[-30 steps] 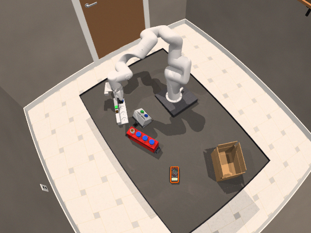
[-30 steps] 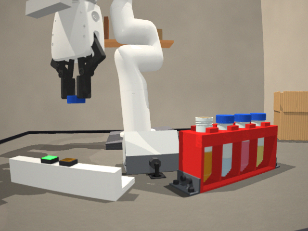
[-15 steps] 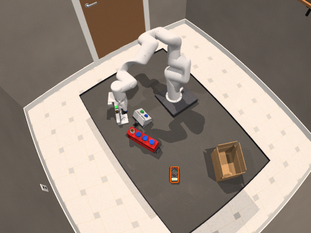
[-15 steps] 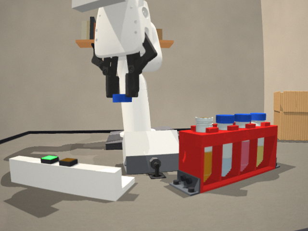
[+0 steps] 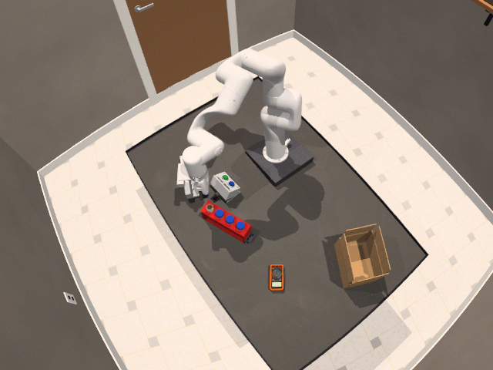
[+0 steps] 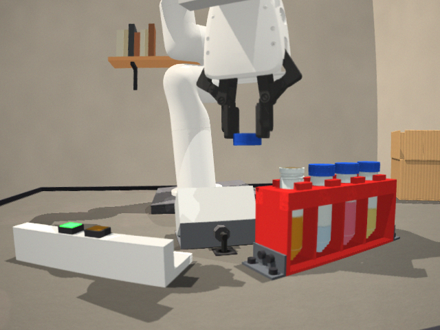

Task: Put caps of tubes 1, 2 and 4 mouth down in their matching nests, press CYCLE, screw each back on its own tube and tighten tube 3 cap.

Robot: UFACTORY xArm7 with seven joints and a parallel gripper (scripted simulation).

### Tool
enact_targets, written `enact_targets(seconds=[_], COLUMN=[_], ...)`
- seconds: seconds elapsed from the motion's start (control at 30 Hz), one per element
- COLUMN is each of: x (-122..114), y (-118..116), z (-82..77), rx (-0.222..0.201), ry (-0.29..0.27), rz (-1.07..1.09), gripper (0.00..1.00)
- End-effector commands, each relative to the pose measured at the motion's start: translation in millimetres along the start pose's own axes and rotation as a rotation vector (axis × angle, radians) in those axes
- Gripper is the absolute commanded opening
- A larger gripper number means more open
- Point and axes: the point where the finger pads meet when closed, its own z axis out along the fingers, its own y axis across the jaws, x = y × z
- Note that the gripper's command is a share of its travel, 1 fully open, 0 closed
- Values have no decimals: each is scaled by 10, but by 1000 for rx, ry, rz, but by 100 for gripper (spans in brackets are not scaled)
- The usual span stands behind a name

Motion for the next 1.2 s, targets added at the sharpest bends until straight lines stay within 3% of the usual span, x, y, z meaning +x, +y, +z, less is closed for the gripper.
enact_targets(seconds=[0.0, 0.1, 0.47, 0.7, 1.17], x=[-92, -158, -158, -157, -157], y=[-347, -523, -522, -522, -522], z=[-9, -9, -9, 201, 240], rx=[1, 1, 1, 1, 1], ry=[3, 3, 3, 3, 3], rz=[2, 2, 2, 2, 2], gripper=[0, 0, 0, 0, 0])
